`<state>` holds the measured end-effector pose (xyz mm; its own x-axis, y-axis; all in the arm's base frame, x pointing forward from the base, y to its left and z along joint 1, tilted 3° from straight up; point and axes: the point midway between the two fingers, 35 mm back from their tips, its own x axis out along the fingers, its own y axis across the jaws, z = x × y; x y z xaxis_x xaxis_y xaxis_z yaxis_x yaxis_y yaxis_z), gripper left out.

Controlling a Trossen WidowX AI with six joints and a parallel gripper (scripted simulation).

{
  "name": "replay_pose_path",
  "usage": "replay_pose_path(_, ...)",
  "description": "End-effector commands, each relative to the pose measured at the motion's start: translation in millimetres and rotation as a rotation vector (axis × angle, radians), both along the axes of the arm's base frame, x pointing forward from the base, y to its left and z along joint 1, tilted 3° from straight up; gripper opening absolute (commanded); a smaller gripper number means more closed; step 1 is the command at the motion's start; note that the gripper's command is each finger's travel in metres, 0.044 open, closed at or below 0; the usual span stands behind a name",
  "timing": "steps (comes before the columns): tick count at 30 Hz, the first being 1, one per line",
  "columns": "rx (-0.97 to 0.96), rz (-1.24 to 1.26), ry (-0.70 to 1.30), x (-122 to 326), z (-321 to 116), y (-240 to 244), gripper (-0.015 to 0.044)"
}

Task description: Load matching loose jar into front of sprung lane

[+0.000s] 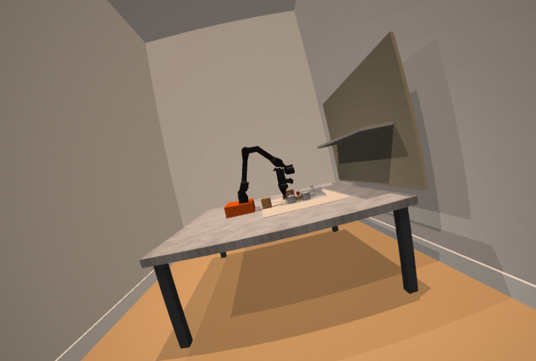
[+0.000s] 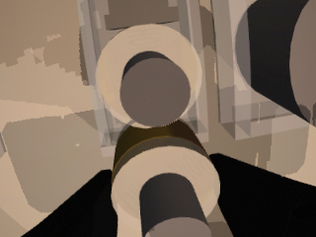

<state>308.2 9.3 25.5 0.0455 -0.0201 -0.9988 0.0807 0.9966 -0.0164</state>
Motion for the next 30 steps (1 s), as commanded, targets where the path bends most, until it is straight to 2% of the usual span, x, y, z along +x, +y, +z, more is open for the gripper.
replay_pose_path(1, -0.002, 0.003, -0.022, 8.5, 2.4, -0.4, 0.0)
replay_pose_path(30, -0.002, 0.003, -0.023, 22.6, 5.2, -1.6, 0.0)
